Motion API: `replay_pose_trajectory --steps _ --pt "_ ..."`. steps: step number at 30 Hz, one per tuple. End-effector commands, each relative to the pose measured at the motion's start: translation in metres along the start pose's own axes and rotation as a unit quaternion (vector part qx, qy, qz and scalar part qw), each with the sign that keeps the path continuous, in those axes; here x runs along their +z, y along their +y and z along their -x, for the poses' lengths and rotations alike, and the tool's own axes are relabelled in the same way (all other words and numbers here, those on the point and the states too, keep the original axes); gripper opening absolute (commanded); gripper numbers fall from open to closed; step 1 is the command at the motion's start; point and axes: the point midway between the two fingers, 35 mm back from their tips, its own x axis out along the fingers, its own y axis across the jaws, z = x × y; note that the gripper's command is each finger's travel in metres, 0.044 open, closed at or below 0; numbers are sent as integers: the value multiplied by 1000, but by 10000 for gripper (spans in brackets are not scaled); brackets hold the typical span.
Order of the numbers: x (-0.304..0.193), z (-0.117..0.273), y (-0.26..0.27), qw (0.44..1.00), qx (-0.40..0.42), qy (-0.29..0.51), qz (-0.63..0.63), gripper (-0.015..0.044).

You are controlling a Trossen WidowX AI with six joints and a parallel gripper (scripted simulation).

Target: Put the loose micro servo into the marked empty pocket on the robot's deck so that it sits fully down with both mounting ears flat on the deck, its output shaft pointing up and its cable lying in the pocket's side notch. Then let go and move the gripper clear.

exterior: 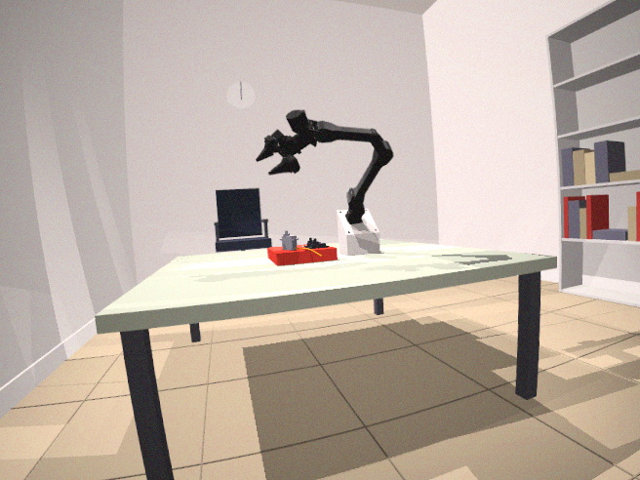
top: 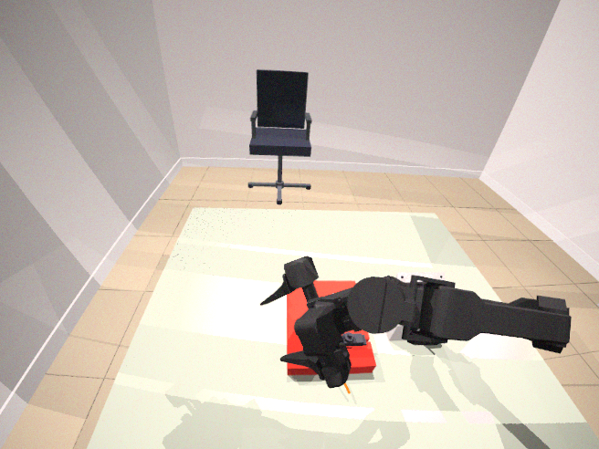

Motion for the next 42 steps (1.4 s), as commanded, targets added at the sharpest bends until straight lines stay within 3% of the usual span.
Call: replay_pose_trajectory --steps 1,21,42 --pt "-27 -14 -1 997 17 44 -64 440" --pt "-127 -48 12 918 55 222 -323 440" --pt "-217 -52 34 736 32 390 -552 440"
